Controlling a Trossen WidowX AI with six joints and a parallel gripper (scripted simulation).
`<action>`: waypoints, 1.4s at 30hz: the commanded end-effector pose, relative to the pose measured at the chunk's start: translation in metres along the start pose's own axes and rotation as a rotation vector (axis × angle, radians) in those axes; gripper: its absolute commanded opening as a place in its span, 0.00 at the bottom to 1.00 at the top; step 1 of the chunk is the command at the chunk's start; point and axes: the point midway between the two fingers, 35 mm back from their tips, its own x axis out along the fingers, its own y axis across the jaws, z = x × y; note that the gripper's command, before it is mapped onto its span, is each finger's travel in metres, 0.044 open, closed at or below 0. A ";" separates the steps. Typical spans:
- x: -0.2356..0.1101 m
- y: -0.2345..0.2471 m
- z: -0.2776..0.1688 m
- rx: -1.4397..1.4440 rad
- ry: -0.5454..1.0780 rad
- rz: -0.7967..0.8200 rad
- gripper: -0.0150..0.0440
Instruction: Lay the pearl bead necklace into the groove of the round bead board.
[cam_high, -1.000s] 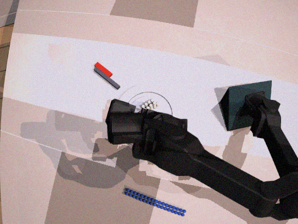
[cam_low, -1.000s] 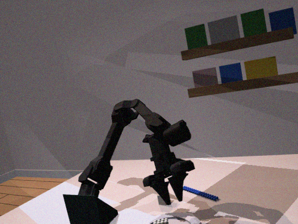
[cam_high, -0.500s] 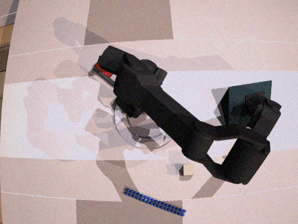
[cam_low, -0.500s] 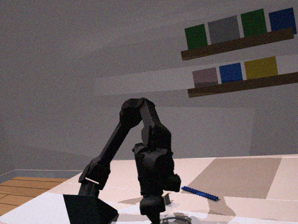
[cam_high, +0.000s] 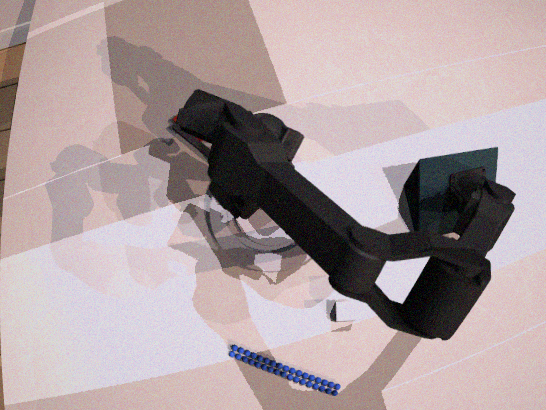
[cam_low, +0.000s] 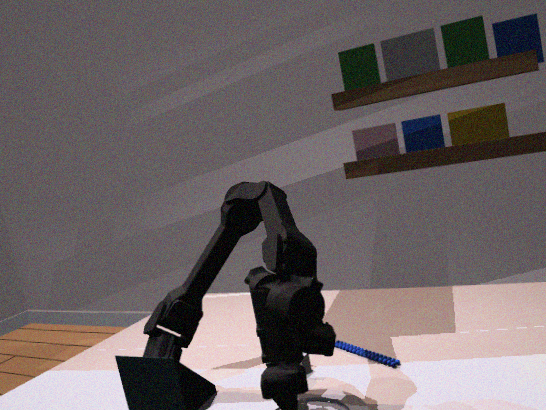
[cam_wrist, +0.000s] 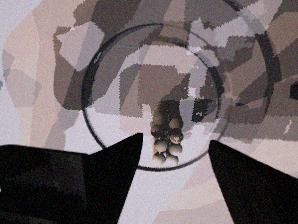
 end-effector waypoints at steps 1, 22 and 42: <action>0.006 0.001 0.000 0.009 -0.002 0.005 0.68; 0.027 0.002 -0.001 0.010 0.003 0.010 0.50; 0.027 0.002 -0.001 0.010 0.003 0.010 0.25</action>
